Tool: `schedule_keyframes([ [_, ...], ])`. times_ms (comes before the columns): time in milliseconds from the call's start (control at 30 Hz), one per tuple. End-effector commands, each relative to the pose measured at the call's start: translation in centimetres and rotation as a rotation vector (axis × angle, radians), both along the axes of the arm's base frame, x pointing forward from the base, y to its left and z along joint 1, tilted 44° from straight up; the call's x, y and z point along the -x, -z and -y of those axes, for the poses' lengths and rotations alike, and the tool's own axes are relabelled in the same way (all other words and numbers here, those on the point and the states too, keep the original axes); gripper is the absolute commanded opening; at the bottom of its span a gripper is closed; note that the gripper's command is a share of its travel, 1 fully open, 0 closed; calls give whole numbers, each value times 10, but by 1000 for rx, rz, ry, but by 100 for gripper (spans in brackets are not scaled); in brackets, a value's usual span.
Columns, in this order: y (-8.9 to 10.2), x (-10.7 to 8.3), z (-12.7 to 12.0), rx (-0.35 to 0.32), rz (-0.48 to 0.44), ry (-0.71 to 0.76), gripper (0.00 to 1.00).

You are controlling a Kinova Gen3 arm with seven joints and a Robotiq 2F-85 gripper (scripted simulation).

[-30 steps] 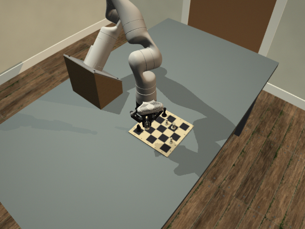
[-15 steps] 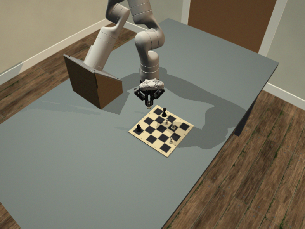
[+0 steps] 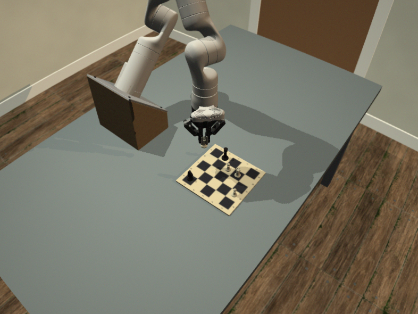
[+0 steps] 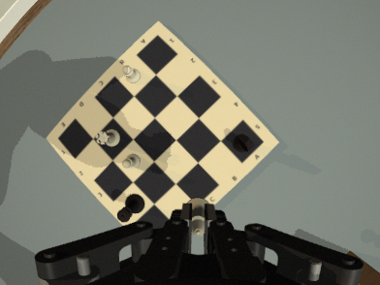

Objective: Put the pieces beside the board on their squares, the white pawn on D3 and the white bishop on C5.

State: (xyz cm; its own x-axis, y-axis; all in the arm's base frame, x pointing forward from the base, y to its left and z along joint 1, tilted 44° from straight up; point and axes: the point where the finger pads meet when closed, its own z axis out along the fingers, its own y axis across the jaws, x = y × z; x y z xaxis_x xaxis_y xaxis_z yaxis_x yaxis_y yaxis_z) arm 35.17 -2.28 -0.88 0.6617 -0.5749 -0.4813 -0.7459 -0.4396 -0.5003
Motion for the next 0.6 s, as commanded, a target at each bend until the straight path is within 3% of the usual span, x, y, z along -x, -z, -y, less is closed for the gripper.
schedule_keyframes([
  [0, 1, 0, -1, 1, 0, 1, 0],
  [233, 9, -1, -8, 1, 0, 1, 0],
  [567, 41, -5, -39, 1, 0, 1, 0],
])
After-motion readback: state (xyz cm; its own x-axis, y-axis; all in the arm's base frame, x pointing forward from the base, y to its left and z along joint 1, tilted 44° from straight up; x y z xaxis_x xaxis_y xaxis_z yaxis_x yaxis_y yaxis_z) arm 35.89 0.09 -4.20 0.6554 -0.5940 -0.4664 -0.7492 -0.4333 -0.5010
